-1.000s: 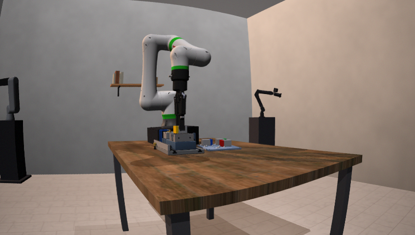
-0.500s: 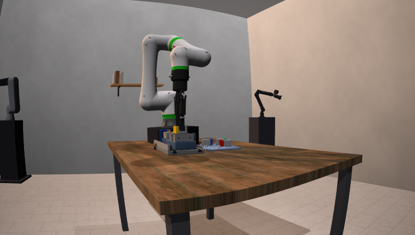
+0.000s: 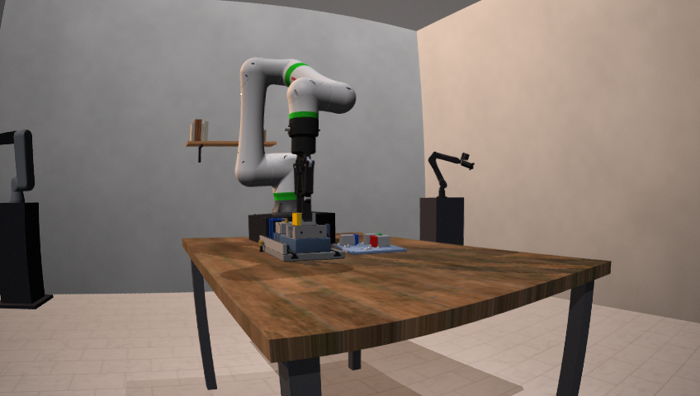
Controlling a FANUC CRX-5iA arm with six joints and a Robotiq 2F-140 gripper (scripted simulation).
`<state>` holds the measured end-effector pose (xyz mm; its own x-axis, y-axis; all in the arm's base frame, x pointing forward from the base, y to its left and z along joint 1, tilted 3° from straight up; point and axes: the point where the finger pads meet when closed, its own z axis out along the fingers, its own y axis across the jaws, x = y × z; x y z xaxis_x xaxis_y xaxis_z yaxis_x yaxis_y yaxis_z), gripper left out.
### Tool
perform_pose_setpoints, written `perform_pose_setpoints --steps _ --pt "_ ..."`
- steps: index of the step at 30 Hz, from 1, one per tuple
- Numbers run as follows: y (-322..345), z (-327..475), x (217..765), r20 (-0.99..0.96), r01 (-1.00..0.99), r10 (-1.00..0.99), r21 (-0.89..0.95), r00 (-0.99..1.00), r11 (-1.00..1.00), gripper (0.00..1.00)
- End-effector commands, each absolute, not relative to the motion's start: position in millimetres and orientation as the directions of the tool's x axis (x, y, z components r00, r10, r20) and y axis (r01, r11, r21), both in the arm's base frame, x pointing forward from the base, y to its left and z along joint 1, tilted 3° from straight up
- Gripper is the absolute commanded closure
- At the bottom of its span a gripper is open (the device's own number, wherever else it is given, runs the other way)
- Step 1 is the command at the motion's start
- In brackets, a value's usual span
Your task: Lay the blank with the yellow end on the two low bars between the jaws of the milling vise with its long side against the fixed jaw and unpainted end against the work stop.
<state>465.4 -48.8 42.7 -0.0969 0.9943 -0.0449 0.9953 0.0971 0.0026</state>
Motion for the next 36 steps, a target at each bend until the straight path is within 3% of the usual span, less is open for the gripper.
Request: perform_pose_setpoints --steps 1,36 --pt "-48.9 43.3 466.1 -0.045 0.995 0.994 0.004 -0.097 0.097 0.90" --pt "-49.1 40.2 466.1 -0.045 0.995 0.994 0.004 -0.097 0.097 0.90"
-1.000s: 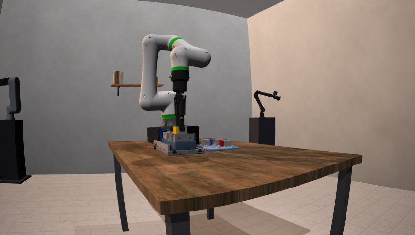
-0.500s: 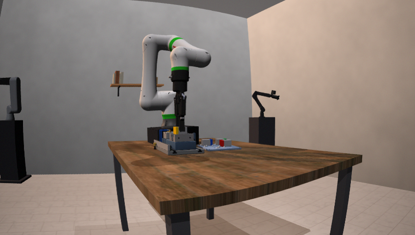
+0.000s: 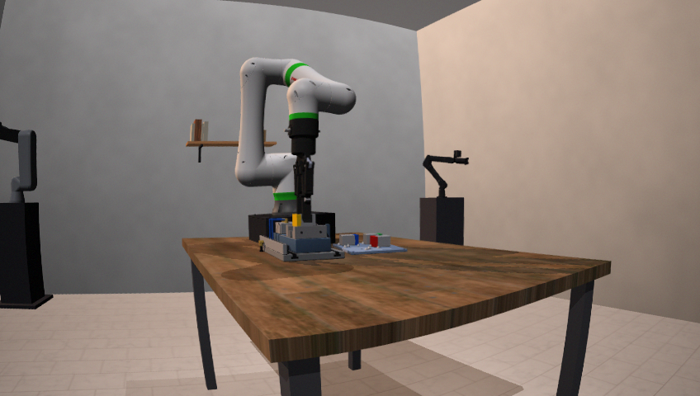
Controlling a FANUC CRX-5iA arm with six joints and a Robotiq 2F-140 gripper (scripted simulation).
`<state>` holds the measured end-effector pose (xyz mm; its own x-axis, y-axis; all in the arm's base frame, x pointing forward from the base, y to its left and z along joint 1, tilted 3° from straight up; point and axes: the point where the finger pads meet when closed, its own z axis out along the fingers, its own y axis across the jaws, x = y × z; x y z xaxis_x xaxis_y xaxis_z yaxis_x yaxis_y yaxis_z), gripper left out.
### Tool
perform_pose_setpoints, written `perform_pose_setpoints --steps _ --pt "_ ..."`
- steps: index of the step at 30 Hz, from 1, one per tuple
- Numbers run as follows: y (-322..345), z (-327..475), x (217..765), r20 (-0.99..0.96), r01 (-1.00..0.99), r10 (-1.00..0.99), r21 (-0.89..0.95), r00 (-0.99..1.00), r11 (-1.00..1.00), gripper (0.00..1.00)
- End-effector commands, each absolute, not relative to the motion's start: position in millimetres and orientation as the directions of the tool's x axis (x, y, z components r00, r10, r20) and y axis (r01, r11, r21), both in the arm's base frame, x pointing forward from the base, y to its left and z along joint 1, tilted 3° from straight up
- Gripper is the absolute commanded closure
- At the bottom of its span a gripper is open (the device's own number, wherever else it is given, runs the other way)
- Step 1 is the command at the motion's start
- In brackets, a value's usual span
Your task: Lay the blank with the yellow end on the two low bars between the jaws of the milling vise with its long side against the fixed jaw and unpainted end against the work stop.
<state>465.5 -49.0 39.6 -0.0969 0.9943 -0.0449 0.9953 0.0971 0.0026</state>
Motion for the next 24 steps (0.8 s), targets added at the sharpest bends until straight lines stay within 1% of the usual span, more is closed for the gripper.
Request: perform_pose_setpoints --steps 1,24 --pt "-49.1 40.1 466.1 -0.045 0.995 0.994 0.004 -0.097 0.097 0.90" --pt "-49.2 38.0 466.1 -0.045 0.995 0.994 0.004 -0.097 0.097 0.90"
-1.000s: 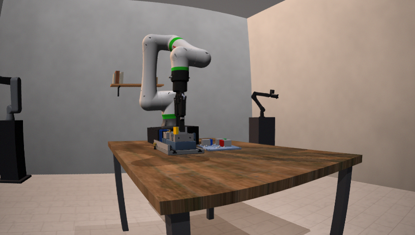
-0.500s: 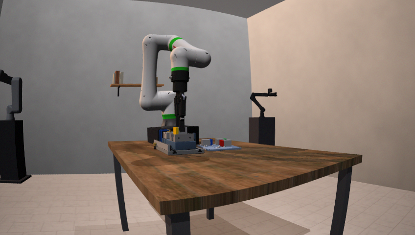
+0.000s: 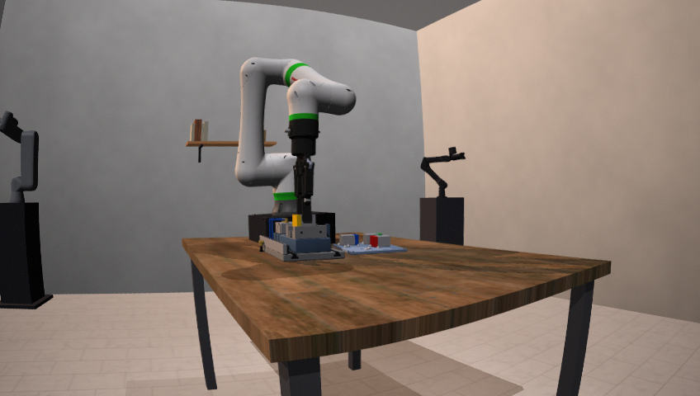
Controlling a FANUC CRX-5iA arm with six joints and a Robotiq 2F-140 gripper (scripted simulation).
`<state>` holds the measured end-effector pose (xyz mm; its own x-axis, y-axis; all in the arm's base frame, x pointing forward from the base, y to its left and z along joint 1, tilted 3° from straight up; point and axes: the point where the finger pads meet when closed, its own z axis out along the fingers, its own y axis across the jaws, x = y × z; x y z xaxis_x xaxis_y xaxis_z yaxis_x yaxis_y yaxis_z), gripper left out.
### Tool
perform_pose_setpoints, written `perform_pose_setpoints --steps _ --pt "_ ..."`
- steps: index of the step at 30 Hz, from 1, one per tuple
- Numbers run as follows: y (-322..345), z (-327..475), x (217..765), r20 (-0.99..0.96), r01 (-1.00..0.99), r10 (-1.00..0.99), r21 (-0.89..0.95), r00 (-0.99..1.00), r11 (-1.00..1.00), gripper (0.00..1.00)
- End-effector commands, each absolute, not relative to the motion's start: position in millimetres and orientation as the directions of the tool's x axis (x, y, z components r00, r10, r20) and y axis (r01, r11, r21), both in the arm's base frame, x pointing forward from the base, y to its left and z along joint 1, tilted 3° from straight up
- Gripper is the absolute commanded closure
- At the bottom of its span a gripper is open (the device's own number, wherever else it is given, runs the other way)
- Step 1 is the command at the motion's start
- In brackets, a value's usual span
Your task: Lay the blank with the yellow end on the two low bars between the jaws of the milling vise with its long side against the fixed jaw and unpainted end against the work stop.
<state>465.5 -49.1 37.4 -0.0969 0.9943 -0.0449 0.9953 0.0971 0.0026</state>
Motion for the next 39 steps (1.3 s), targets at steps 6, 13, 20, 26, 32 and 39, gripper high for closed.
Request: perform_pose_setpoints --steps 6,13,20,26,32,39 --pt "-49.2 37.5 466.1 -0.045 0.995 0.994 0.004 -0.097 0.097 0.90" --pt "-49.2 37.0 466.1 -0.045 0.995 0.994 0.004 -0.097 0.097 0.90" --pt "-49.3 36.3 466.1 -0.045 0.995 0.994 0.004 -0.097 0.097 0.90" --pt "-49.3 35.9 466.1 -0.045 0.995 0.994 0.004 -0.097 0.097 0.90" --pt "-49.3 35.3 466.2 -0.045 0.995 0.994 0.004 -0.097 0.097 0.90" --pt "-49.4 34.6 466.2 -0.045 0.995 0.994 0.004 -0.097 0.097 0.90"
